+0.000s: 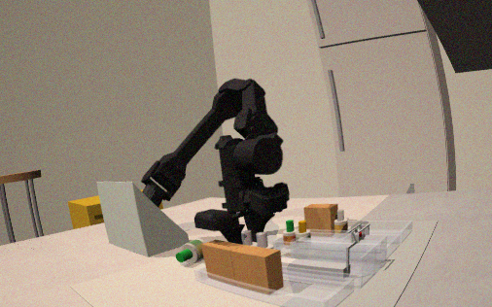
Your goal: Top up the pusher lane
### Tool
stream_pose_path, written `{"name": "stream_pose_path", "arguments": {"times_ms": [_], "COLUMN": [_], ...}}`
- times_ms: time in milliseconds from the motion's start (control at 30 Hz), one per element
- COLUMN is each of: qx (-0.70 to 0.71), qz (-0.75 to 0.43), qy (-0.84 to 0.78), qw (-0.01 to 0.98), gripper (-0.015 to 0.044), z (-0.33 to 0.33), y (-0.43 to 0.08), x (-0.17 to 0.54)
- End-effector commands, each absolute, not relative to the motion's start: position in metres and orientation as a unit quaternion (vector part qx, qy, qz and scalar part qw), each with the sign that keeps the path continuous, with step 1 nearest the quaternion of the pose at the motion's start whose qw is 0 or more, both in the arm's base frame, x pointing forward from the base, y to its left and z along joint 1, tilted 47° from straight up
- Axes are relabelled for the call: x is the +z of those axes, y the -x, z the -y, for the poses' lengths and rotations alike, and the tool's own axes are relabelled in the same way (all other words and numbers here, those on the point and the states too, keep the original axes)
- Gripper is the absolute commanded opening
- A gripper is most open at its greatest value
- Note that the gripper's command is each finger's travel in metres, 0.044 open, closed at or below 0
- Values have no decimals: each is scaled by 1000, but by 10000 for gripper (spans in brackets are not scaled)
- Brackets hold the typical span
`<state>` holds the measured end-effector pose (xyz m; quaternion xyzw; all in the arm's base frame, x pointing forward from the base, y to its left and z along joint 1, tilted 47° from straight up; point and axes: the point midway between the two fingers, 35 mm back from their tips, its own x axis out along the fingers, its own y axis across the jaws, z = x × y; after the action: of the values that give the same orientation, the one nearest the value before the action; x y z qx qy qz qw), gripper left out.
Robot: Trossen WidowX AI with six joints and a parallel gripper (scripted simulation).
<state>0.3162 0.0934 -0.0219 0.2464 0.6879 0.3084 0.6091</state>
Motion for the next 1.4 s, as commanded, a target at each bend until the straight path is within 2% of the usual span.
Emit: {"name": "stream_pose_path", "arguments": {"times_ms": [0,300,667,1133,1367], "qx": [311,311,311,311,310], "qz": [-686,-686,-686,-686,-687], "qy": [-247,-247,-247,-246,-246], "qw": [610,610,610,610,610], "gripper": [0,0,283,283,283], "z": [-93,-93,-93,-78,-75], "y": [-315,-315,-316,-318,-302], "x": [-22,-22,-22,-9,-7]}}
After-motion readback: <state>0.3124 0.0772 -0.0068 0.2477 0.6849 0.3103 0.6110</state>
